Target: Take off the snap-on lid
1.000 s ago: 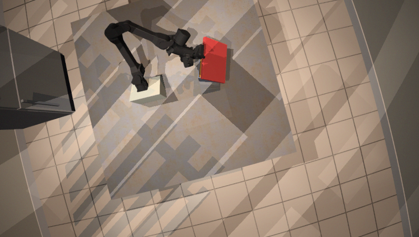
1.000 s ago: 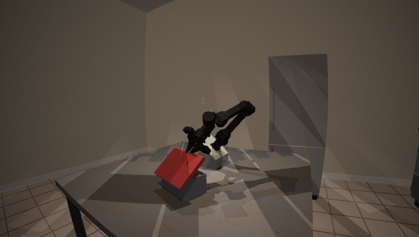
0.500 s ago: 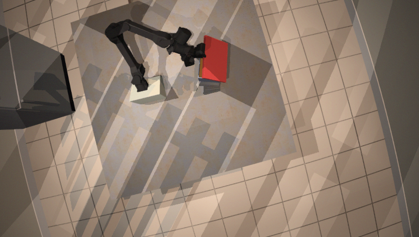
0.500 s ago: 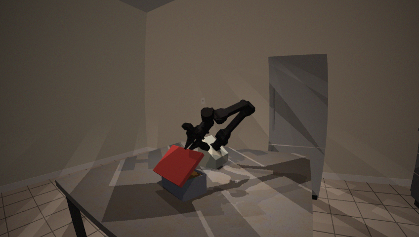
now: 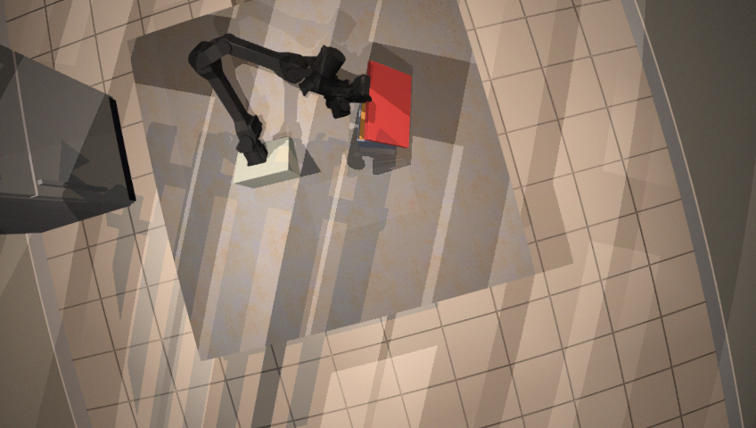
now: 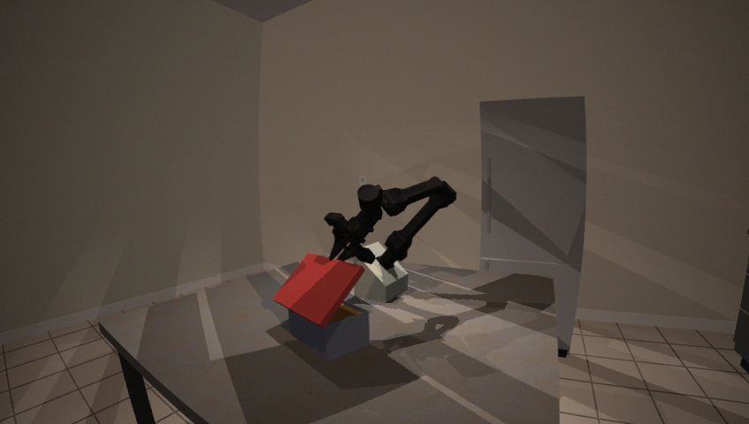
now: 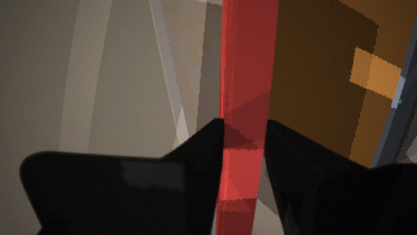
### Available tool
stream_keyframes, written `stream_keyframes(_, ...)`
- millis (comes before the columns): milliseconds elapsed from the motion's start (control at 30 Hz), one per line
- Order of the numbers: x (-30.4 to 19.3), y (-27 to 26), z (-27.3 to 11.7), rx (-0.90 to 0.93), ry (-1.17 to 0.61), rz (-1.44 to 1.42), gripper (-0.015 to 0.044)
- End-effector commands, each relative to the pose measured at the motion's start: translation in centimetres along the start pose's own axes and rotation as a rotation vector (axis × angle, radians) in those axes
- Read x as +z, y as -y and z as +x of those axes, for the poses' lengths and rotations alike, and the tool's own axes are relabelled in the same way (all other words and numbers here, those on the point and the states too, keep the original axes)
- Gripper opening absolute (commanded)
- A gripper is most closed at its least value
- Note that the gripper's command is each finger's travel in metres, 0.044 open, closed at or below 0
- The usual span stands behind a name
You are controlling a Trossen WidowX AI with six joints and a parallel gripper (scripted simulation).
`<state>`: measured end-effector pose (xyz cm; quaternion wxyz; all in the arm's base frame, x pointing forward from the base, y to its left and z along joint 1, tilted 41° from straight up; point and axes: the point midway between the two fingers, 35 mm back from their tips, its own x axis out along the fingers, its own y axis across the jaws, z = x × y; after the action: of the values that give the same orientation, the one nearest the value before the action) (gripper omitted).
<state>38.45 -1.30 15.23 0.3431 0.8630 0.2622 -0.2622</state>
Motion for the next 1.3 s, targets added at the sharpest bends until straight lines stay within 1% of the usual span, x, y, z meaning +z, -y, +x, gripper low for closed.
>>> stream_keyframes(0, -0.1, -1.0, -0.6, 0.016, -0.003, -0.004, 0.0000)
stream_keyframes(433, 0.0, -1.7, -1.2, 0.015, -0.003, -0.005, 0.0000)
stream_keyframes(1267, 5.2, -0.9, -1.3, 0.015, -0.001, -0.006, 0.0000)
